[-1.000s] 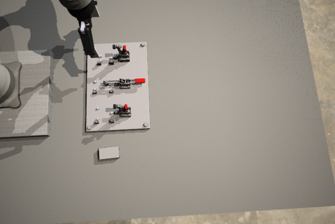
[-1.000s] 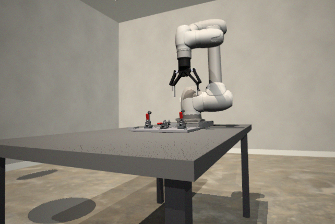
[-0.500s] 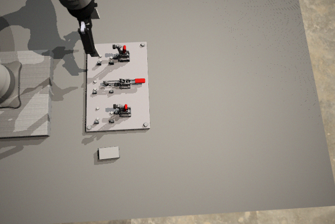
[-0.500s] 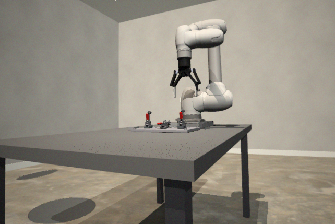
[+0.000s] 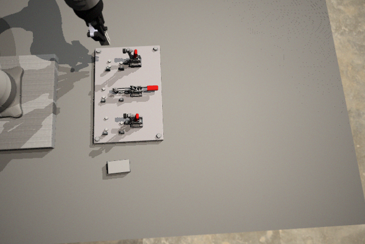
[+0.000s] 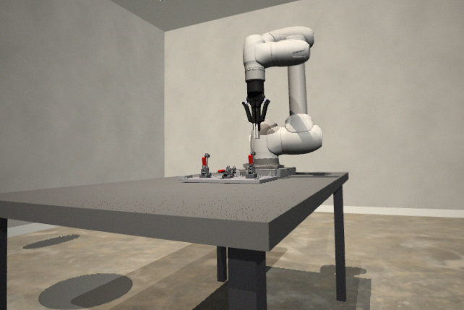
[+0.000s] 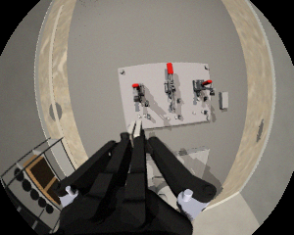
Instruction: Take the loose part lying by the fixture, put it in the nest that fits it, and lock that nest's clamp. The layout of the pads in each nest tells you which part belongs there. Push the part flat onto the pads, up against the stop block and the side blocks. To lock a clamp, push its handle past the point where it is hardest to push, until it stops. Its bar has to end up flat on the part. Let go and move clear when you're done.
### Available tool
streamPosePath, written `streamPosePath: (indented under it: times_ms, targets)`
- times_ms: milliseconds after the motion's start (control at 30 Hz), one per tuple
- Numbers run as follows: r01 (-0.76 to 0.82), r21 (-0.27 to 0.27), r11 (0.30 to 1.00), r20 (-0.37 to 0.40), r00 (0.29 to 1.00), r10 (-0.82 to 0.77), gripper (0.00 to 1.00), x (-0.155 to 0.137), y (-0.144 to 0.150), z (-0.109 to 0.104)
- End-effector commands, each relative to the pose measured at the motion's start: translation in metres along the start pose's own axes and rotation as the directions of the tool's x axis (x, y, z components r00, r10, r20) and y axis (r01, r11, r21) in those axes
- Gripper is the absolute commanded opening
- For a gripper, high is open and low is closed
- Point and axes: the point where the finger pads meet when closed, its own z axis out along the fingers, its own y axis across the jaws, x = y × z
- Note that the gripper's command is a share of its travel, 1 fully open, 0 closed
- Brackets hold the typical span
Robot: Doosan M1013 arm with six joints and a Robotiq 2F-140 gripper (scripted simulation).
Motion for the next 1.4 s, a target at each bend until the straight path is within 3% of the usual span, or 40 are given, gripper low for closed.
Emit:
streamPosePath:
  times_ms: [0, 533, 567, 1367]
  targets:
    - [0.0, 0.0, 1.0, 0.0, 1.0, 0.0, 0.1, 0.0, 0.0, 0.0]
    - [0.0, 0.0, 1.0, 0.0, 1.0, 0.0, 0.1, 0.0, 0.0, 0.0]
    - [0.0, 0.0, 1.0, 0.0, 1.0, 0.0, 0.35, 0.0, 0.0, 0.0]
    - [0.0, 0.0, 1.0, 0.0, 1.0, 0.0, 0.35, 0.0, 0.0, 0.0]
